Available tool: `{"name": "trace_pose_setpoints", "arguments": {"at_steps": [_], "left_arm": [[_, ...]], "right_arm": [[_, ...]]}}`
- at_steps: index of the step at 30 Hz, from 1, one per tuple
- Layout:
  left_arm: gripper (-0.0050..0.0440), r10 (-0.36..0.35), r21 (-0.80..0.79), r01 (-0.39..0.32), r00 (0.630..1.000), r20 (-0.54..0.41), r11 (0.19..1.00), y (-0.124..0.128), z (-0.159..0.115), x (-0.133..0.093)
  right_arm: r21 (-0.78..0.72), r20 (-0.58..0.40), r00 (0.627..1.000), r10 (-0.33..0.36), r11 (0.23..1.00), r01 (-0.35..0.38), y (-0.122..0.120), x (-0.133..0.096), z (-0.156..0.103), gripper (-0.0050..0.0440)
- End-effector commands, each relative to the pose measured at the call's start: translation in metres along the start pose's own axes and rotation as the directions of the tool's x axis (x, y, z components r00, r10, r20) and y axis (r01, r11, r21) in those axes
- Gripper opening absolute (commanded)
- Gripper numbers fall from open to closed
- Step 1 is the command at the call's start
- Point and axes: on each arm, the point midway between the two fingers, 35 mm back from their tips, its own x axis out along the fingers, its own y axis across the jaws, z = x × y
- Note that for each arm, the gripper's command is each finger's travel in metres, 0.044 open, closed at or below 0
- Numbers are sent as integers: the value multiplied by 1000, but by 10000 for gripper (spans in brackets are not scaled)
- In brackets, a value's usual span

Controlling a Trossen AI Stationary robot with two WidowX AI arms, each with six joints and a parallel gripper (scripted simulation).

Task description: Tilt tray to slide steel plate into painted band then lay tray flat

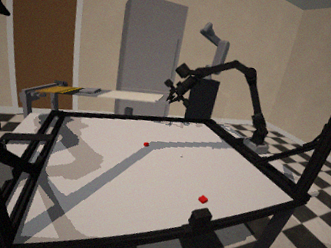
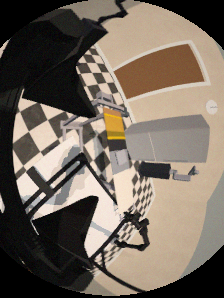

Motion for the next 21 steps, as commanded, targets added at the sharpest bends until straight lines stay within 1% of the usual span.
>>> {"name": "trace_pose_setpoints", "arguments": {"at_steps": [1, 21], "left_arm": [[440, -3, 2, 3, 1000, 2, 1000, 0, 0, 0], [440, -3, 2, 3, 1000, 2, 1000, 0, 0, 0]], "right_arm": [[0, 2, 998, 58, 998, -58, 20, -20, 0, 0], [0, 2, 997, 76, 997, -76, 30, -30, 0, 0]]}}
